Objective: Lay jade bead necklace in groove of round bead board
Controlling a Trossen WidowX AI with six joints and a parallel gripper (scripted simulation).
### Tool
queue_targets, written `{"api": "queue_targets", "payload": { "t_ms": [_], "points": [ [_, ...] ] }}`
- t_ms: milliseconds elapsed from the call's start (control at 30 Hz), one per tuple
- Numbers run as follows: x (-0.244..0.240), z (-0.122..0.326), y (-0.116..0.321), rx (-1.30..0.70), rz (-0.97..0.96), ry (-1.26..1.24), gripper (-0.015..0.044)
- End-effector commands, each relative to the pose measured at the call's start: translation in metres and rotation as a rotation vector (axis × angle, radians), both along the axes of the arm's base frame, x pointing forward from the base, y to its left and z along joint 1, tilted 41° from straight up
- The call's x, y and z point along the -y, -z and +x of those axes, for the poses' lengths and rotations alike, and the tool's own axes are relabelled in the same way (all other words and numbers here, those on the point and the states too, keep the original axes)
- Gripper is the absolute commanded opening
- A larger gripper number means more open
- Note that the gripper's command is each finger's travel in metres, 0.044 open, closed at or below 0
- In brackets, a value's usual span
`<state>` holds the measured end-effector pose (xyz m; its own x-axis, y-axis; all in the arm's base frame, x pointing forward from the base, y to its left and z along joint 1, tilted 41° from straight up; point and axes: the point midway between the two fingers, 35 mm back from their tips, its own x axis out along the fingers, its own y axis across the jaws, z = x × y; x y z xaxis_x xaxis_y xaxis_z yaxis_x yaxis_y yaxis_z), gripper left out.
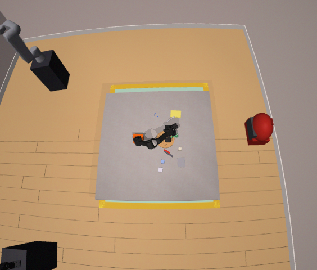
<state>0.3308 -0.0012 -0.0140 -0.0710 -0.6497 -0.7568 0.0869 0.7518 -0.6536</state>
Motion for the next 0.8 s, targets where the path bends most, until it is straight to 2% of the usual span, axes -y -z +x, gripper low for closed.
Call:
{"api": "queue_targets", "payload": {
  "t_ms": [0, 33, 267, 400, 767],
  "points": [
    [-0.003, 0.001, -0.002, 0.009, 0.005, 0.001, 0.044],
    [-0.003, 0.001, -0.002, 0.009, 0.005, 0.001, 0.044],
    [-0.006, 0.042, -0.009, -0.213, 0.028, -0.262, 0.0256],
    [-0.006, 0.064, -0.013, -0.347, 0.042, -0.421, 0.025],
    [0.003, 0.064, -0.002, -0.354, 0.042, -0.429, 0.025]
  ]
}}
